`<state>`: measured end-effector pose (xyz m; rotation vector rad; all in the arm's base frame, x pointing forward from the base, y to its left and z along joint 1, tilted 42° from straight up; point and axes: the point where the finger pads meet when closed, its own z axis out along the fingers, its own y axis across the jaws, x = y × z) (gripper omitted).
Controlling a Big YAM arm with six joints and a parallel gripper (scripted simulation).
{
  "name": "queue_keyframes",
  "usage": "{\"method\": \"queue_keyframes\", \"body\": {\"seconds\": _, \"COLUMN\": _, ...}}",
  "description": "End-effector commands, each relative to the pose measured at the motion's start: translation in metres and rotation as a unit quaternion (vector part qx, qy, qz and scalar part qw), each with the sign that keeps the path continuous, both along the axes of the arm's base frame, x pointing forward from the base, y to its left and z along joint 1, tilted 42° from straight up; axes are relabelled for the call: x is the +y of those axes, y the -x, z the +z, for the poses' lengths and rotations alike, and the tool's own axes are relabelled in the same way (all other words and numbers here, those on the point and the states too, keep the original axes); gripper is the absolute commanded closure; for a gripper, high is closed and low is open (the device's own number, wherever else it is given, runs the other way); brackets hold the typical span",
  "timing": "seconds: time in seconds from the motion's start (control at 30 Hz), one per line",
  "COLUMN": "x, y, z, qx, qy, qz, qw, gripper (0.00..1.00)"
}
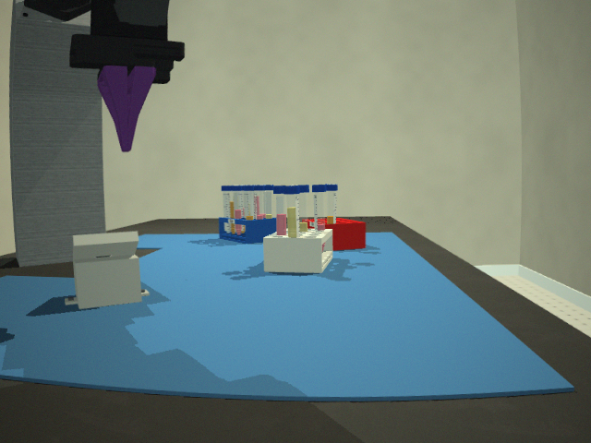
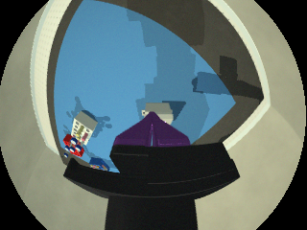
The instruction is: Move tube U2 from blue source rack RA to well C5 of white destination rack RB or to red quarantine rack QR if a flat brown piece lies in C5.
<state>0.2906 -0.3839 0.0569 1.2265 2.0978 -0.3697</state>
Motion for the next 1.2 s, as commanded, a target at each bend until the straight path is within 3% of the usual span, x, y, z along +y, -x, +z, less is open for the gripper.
{"method": "queue_keyframes", "body": {"seconds": 0.0, "x": 0.010, "y": 0.008, "z": -0.009, "qx": 0.002, "qy": 0.007, "qz": 0.004, "qw": 1.000, "gripper": 1.00}}
{"method": "queue_keyframes", "body": {"seconds": 0.07, "x": 0.010, "y": 0.008, "z": -0.009, "qx": 0.002, "qy": 0.007, "qz": 0.004, "qw": 1.000, "gripper": 1.00}}
{"method": "queue_keyframes", "body": {"seconds": 0.57, "x": 0.050, "y": 0.044, "z": -0.061, "qx": 0.009, "qy": -0.005, "qz": 0.001, "qw": 1.000, "gripper": 1.00}}
{"method": "queue_keyframes", "body": {"seconds": 0.63, "x": 0.050, "y": 0.044, "z": -0.061, "qx": 0.009, "qy": -0.005, "qz": 0.001, "qw": 1.000, "gripper": 1.00}}
{"method": "queue_keyframes", "body": {"seconds": 0.67, "x": 0.049, "y": 0.042, "z": -0.050, "qx": -0.001, "qy": 0.009, "qz": 0.001, "qw": 1.000, "gripper": 1.00}}
{"method": "queue_keyframes", "body": {"seconds": 0.77, "x": 0.059, "y": 0.051, "z": -0.070, "qx": 0.009, "qy": -0.006, "qz": 0.001, "qw": 1.000, "gripper": 1.00}}
{"method": "queue_keyframes", "body": {"seconds": 0.97, "x": 0.077, "y": 0.064, "z": -0.088, "qx": 0.011, "qy": -0.008, "qz": 0.001, "qw": 1.000, "gripper": 1.00}}
{"method": "queue_keyframes", "body": {"seconds": 1.03, "x": 0.076, "y": 0.063, "z": -0.084, "qx": 0.008, "qy": -0.004, "qz": 0.001, "qw": 1.000, "gripper": 1.00}}
{"method": "queue_keyframes", "body": {"seconds": 1.1, "x": 0.061, "y": 0.052, "z": -0.066, "qx": -0.007, "qy": 0.016, "qz": 0.001, "qw": 1.000, "gripper": 1.00}}
{"method": "queue_keyframes", "body": {"seconds": 1.17, "x": 0.062, "y": 0.052, "z": -0.068, "qx": -0.003, "qy": 0.011, "qz": 0.001, "qw": 1.000, "gripper": 1.00}}
